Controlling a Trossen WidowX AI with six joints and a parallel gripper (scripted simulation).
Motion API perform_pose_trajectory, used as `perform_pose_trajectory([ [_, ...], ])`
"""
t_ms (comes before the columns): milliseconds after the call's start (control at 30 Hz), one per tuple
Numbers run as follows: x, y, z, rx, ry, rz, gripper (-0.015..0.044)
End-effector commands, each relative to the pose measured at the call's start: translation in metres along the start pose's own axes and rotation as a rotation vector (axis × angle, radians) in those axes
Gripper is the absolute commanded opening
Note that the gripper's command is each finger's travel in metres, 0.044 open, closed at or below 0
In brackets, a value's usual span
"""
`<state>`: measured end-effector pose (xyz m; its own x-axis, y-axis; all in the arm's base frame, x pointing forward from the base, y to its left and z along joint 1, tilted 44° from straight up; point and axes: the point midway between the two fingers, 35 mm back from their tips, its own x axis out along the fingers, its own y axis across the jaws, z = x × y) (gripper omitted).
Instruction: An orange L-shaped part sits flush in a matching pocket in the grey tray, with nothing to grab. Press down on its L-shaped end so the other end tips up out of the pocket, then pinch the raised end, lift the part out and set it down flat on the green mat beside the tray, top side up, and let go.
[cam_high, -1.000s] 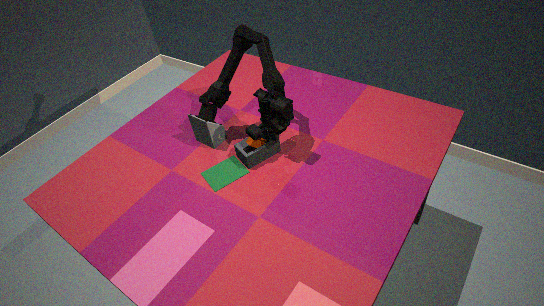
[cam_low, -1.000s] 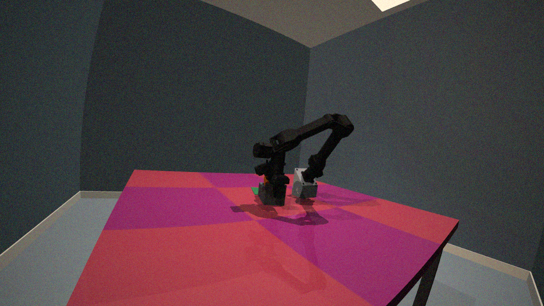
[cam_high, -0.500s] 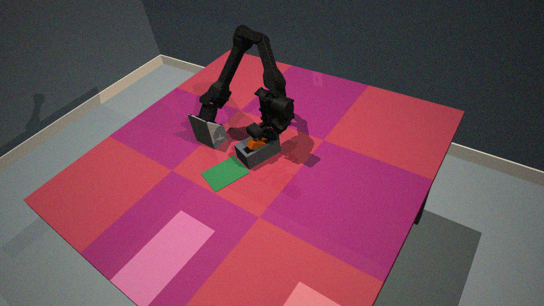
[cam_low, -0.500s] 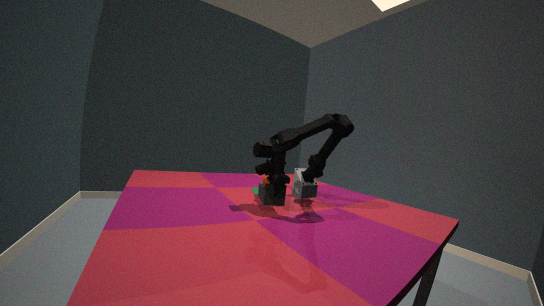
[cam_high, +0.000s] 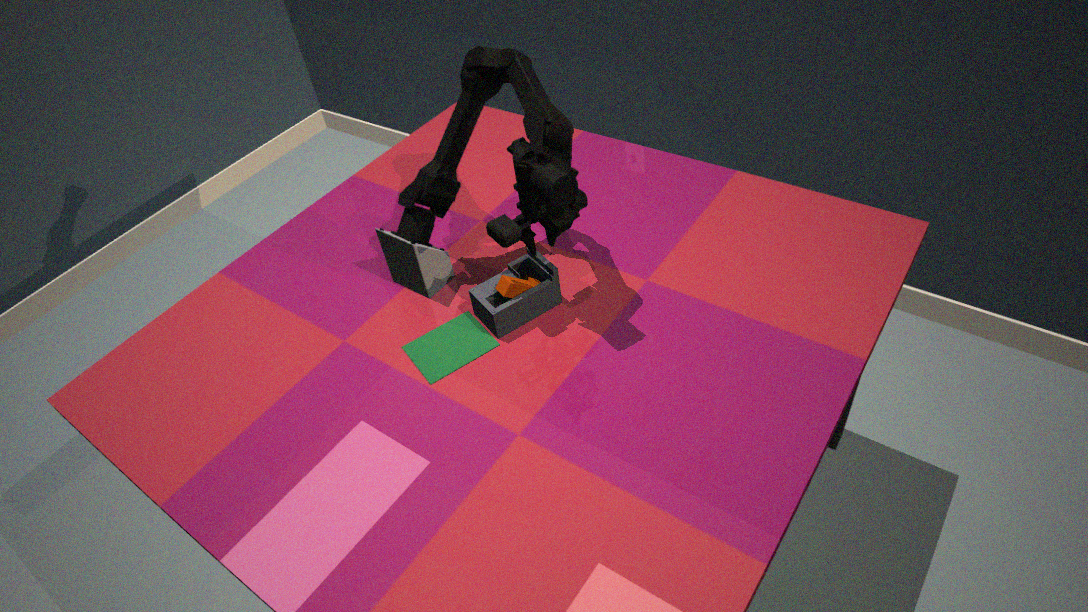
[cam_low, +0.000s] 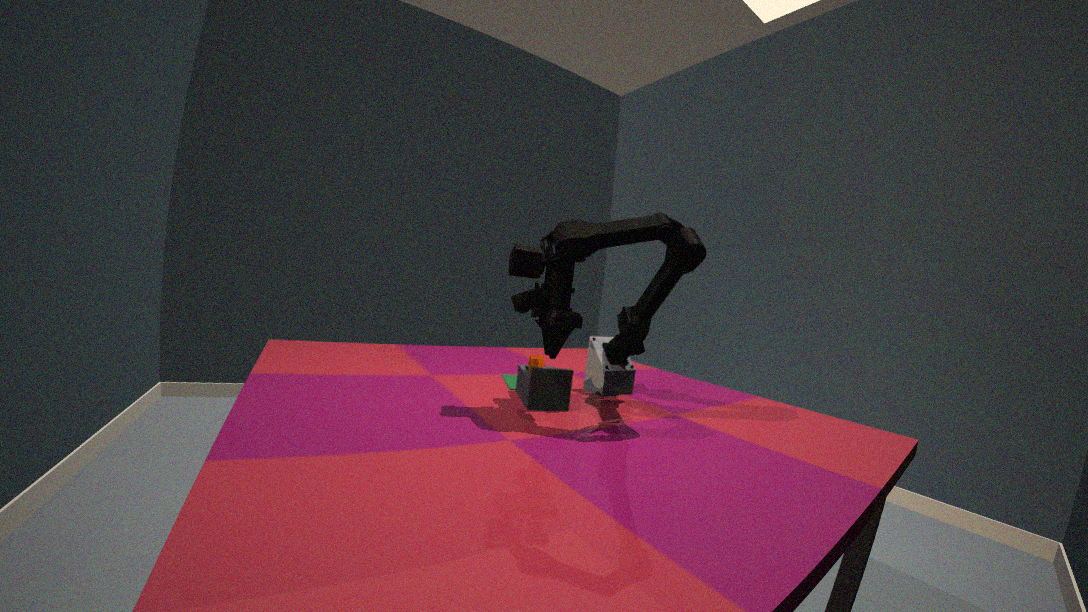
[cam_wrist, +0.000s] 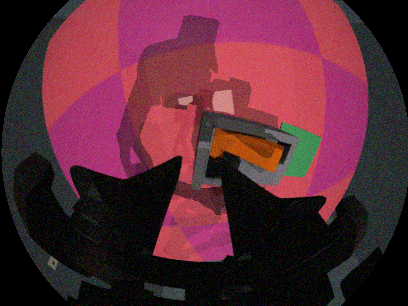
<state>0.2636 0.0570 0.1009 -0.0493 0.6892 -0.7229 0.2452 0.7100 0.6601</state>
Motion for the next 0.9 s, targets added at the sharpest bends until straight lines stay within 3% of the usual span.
perform_pose_trajectory([
  [0,-0.0314,-0.0044,-0.0038,0.000,0.002,0.003,0.0180],
  [867,-0.0275,-0.0034,-0.0036,0.003,0.003,0.005,0.0180],
])
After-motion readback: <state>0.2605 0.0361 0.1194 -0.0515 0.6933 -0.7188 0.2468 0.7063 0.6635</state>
